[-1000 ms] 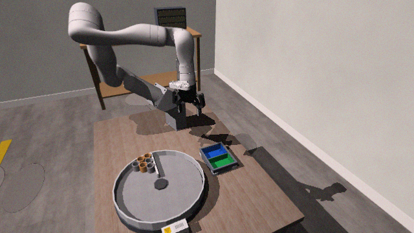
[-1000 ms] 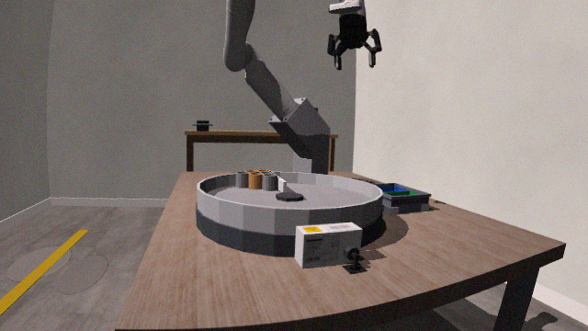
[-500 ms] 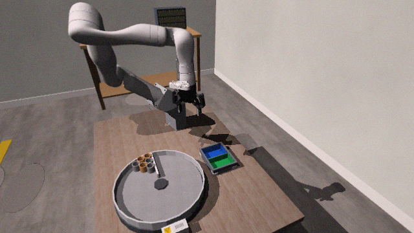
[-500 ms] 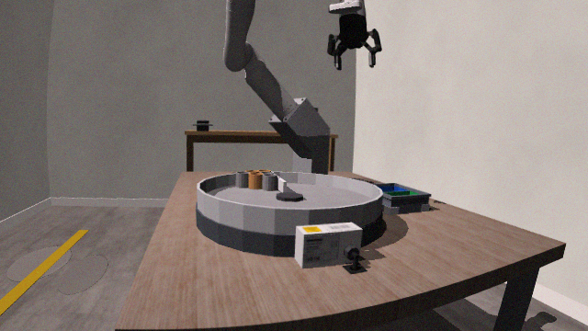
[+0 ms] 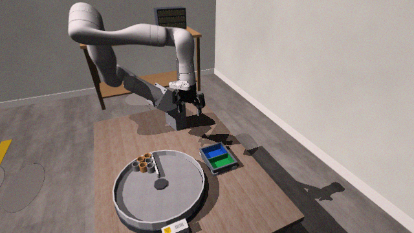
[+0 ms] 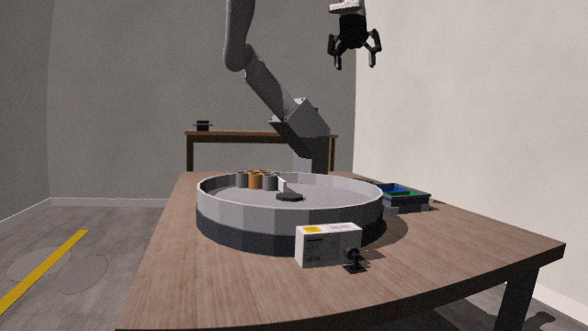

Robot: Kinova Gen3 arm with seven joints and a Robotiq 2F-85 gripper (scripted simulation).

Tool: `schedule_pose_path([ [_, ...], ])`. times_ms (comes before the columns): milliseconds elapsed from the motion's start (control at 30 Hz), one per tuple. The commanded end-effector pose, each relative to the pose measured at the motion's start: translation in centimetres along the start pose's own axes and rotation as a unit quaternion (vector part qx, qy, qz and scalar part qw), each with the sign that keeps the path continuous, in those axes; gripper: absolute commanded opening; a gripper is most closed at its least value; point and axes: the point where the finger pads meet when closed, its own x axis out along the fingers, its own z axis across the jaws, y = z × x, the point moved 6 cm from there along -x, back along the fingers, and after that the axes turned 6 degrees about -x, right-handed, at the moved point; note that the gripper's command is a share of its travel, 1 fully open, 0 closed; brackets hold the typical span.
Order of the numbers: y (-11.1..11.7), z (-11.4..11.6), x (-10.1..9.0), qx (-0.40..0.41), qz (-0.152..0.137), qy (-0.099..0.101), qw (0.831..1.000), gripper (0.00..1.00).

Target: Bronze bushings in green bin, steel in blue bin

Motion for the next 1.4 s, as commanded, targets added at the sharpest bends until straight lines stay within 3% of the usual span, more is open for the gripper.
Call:
schedule_pose_path([
  [0, 0.0, 0.0, -0.1, 0.0, 0.0, 0.001, 1.0, 1.0],
  [167, 1.7, -0.3, -1.3, 0.0, 0.0, 0.001, 1.0, 1.0],
  [467, 1.7, -0.3, -1.3, 0.0, 0.0, 0.001, 1.0, 1.0],
  [700, 1.9, -0.6, -1.3, -0.013, -0.017, -0.025, 0.999, 1.0],
  [1367, 2.0, -0.6, -1.3, -0.013, -0.017, -0.025, 0.999, 1.0],
])
